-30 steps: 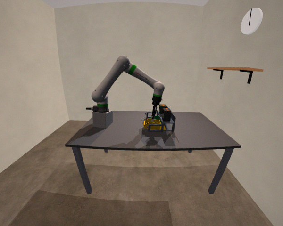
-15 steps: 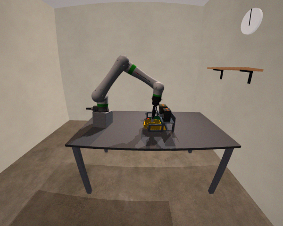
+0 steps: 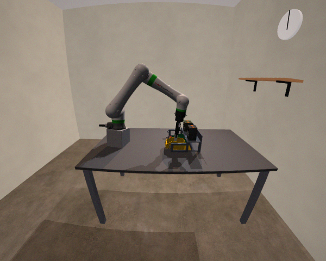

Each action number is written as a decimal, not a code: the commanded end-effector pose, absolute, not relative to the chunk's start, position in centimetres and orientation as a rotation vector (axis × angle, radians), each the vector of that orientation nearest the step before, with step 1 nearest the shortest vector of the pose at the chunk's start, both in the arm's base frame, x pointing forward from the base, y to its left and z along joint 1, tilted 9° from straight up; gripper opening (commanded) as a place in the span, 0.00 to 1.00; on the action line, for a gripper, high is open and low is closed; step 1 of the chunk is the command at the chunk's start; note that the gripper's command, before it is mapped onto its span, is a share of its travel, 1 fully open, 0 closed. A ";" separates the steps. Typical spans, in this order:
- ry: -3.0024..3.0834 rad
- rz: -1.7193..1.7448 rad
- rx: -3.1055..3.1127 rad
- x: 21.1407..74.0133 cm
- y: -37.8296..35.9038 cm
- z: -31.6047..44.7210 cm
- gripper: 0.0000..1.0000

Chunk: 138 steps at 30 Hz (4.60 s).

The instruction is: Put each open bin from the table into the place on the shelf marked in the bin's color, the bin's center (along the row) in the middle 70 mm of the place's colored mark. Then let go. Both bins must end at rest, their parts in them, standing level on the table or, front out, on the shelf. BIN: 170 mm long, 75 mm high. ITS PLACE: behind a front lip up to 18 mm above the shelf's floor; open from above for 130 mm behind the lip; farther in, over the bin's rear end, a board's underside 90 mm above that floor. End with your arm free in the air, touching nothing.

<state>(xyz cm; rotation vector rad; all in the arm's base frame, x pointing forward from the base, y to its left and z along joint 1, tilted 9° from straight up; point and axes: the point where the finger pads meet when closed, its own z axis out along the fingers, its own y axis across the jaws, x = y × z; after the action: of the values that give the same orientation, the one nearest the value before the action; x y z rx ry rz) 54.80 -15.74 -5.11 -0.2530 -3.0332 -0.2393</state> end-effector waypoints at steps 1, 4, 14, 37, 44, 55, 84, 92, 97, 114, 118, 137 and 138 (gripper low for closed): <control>-3.034 -0.239 -0.253 54.8 -15.7 -5.1 0.06; -3.034 -0.239 -0.253 54.8 -15.7 -5.1 0.06; -3.034 -0.239 -0.253 54.8 -15.7 -5.1 0.06; -3.034 -0.239 -0.253 54.8 -15.7 -5.1 0.06; -3.034 -0.239 -0.253 54.8 -15.8 -5.1 0.06; -3.034 -0.239 -0.253 54.8 -15.8 -4.8 0.06; -3.034 -0.239 -0.253 54.6 -16.2 -1.8 0.06; -3.034 -0.239 -0.253 54.5 -16.4 -0.4 0.06; -3.034 -0.239 -0.253 54.5 -16.6 0.6 0.06; -3.034 -0.239 -0.253 54.3 -16.9 3.0 0.06; -3.034 -0.239 -0.253 54.3 -16.9 3.3 0.06; -3.034 -0.239 -0.253 54.2 -17.1 4.6 0.06; -3.034 -0.239 -0.253 54.2 -17.1 4.7 0.06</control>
<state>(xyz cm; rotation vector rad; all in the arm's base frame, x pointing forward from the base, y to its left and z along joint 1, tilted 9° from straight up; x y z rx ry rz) 54.19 -17.11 4.54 -0.2530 -3.0331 -0.2393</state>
